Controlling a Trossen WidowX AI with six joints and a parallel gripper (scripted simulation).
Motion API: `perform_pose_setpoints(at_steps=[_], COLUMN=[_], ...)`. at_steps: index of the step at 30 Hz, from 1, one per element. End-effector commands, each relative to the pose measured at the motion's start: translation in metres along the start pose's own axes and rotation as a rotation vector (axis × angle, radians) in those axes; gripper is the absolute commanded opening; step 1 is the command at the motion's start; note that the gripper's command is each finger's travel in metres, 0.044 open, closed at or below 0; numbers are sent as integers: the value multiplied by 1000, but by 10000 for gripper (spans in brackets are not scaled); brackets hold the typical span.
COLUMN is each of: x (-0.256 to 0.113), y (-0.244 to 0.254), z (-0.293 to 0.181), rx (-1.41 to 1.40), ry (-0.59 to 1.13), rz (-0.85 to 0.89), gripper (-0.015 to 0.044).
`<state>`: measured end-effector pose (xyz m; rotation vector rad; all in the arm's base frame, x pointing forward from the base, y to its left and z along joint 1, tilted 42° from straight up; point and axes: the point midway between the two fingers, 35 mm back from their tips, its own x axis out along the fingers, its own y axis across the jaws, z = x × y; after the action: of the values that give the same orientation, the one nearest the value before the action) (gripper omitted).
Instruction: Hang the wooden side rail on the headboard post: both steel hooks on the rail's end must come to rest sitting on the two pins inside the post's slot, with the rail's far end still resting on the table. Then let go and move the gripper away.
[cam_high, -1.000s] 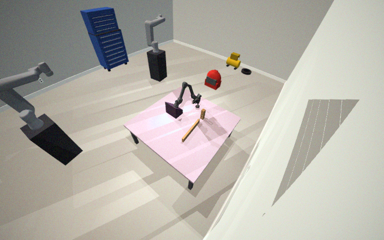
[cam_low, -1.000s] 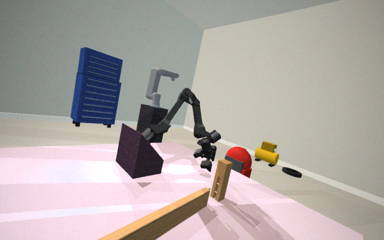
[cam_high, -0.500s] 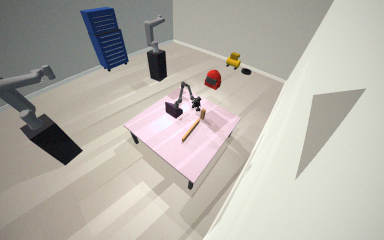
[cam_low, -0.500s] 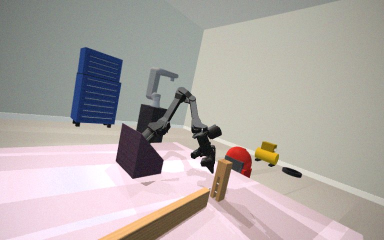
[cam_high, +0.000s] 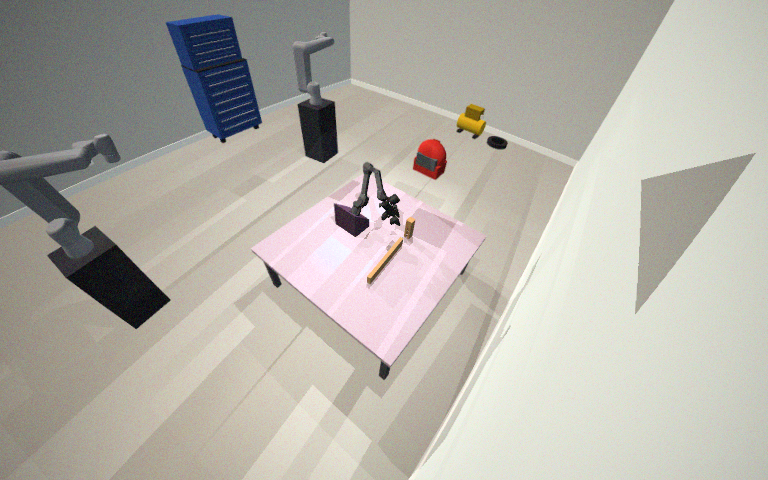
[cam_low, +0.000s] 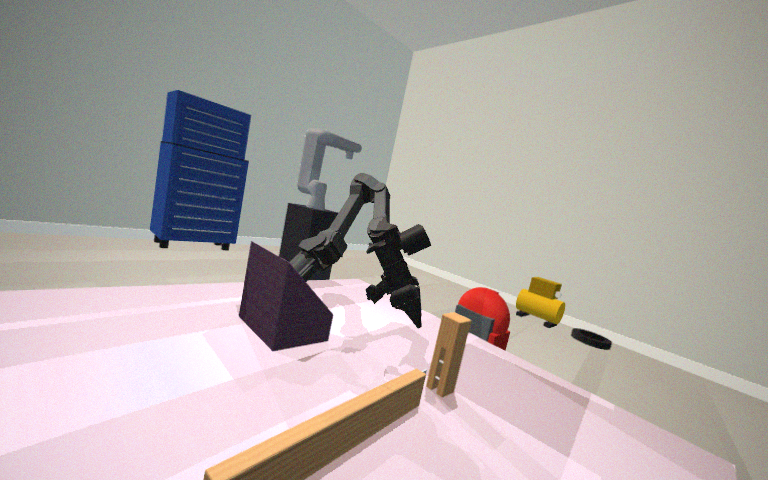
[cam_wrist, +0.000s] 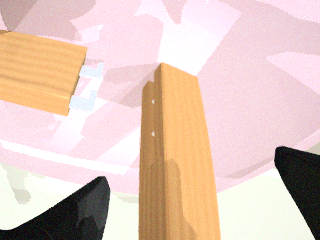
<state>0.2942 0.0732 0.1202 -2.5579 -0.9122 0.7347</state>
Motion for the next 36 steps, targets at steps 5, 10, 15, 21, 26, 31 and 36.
perform_pose_setpoints(at_steps=[5,10,15,21,26,31,36], x=[-6,-6,-6,-18,-32,-28,-22], y=[4,4,4,23,50,59,68], z=[3,3,3,-11,-20,-25,-29], rx=[-23,-23,-23,11,132,368,654], ry=[6,6,6,41,85,132,172], rz=[6,6,6,88,189,150,79], gripper=[440,440,440,440,440,440,440])
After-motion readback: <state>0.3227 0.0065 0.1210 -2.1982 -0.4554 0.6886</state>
